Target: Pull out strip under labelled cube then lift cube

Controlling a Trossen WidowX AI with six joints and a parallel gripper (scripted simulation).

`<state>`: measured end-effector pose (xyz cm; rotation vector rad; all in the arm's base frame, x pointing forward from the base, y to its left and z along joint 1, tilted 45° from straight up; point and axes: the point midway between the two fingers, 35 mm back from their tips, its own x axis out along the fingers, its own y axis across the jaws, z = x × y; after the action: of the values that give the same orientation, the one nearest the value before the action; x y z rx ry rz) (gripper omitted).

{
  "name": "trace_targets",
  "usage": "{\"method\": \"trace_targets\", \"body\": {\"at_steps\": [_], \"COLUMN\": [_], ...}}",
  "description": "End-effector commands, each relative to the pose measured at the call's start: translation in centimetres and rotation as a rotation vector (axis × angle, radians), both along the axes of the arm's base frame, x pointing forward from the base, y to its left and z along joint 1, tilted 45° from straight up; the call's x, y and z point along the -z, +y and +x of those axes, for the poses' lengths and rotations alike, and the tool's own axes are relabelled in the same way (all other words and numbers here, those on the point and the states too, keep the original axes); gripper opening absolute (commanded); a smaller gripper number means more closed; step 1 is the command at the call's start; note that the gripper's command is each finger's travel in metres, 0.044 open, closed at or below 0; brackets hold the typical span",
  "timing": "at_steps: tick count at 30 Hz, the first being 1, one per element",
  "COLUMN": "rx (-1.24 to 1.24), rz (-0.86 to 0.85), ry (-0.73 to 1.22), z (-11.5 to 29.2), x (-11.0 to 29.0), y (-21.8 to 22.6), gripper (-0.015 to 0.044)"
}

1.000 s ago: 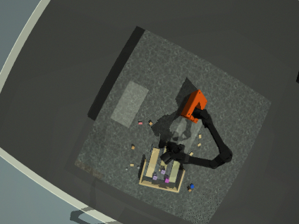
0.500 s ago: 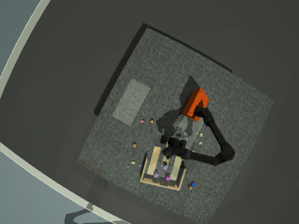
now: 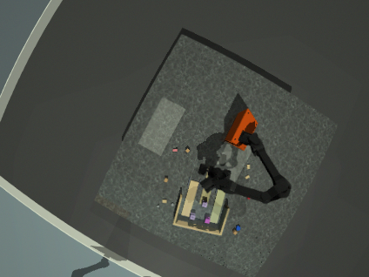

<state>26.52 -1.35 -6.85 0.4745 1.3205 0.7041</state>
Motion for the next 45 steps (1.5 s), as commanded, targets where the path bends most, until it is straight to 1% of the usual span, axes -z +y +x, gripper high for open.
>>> {"method": "trace_targets", "body": {"at_steps": [1,45], "rx": [-0.016,-0.016], "rz": [0.003,0.002], "ry": [0.035,0.037], "z": [-1.7,-6.7], "x": [0.6,1.6], "y": [0.6,0.0], "gripper": [0.0,0.0]}}
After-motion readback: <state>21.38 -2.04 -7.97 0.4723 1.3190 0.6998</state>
